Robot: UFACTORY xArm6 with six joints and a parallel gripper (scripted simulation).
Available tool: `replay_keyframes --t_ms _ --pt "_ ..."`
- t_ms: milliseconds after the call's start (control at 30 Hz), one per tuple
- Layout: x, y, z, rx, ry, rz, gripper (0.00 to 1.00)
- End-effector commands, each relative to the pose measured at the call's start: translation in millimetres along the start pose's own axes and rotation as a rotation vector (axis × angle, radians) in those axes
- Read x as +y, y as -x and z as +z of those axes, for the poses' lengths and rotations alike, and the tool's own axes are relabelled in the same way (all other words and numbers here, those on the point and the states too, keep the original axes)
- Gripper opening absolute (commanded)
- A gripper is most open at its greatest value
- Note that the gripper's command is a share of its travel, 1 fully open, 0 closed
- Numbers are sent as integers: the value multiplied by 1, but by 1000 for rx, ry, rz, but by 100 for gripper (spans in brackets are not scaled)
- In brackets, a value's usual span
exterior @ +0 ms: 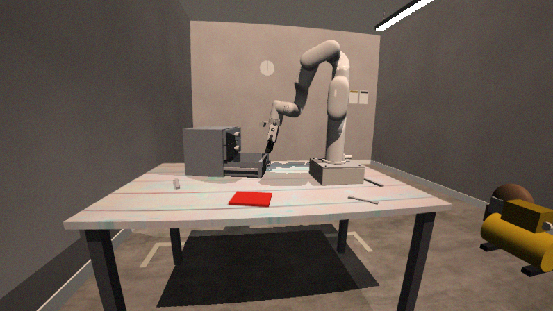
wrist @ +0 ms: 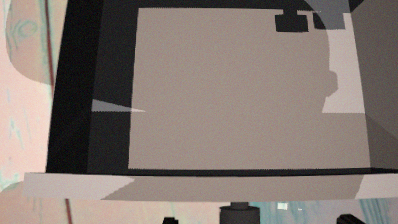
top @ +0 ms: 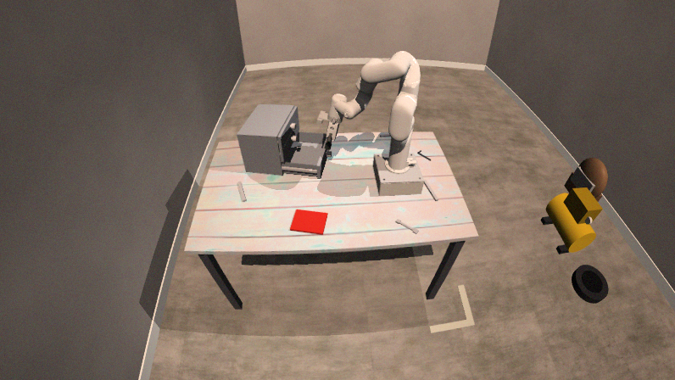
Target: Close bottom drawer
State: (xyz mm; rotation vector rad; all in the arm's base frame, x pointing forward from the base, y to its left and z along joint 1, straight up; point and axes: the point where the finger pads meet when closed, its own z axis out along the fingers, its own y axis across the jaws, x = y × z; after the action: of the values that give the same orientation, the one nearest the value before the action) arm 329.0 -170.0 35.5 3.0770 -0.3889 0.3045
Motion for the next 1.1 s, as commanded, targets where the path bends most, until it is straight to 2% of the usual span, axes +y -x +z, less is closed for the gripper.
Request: replay_keyframes --t_ms 0,900,933,1067 --pt "0 -2 1 5 0 0 100" --pt "0 -2 1 5 0 0 100" --pt "0 -2 1 5 0 0 0" --pt "0 -2 1 5 0 0 0"
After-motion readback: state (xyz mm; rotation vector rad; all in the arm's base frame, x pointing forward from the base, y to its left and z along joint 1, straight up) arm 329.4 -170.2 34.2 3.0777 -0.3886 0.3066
